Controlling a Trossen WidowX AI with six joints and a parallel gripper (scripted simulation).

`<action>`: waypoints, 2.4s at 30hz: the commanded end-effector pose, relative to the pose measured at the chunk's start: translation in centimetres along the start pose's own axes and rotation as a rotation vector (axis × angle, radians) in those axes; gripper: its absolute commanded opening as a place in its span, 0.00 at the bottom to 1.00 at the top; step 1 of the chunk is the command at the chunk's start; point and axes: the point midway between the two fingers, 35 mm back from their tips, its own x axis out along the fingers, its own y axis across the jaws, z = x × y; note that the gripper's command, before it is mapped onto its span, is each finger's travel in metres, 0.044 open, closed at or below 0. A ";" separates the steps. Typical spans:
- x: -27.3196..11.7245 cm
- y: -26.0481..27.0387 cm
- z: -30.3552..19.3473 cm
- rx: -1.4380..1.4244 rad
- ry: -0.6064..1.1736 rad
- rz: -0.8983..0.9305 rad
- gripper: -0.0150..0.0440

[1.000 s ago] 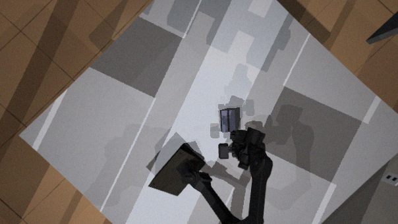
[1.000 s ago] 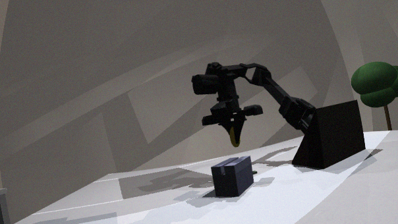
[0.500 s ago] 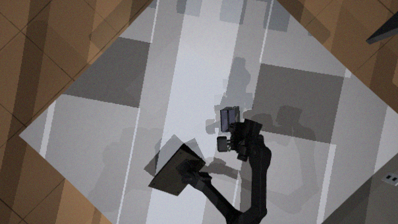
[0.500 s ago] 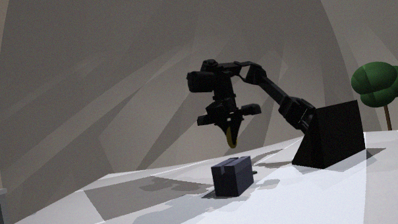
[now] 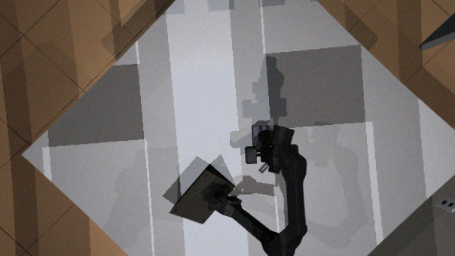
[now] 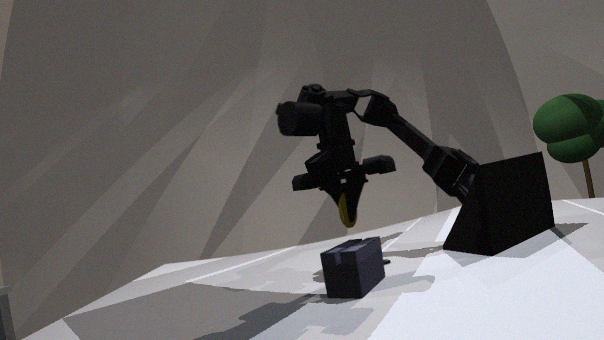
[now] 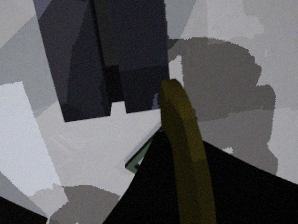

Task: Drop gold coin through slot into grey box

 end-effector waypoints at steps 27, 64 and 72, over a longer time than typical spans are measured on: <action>0.2 1.9 4.4 -0.005 0.002 0.000 0.25; 0.6 2.2 5.0 -0.002 0.004 -0.004 0.25; 0.9 2.3 4.9 -0.007 0.004 -0.004 0.25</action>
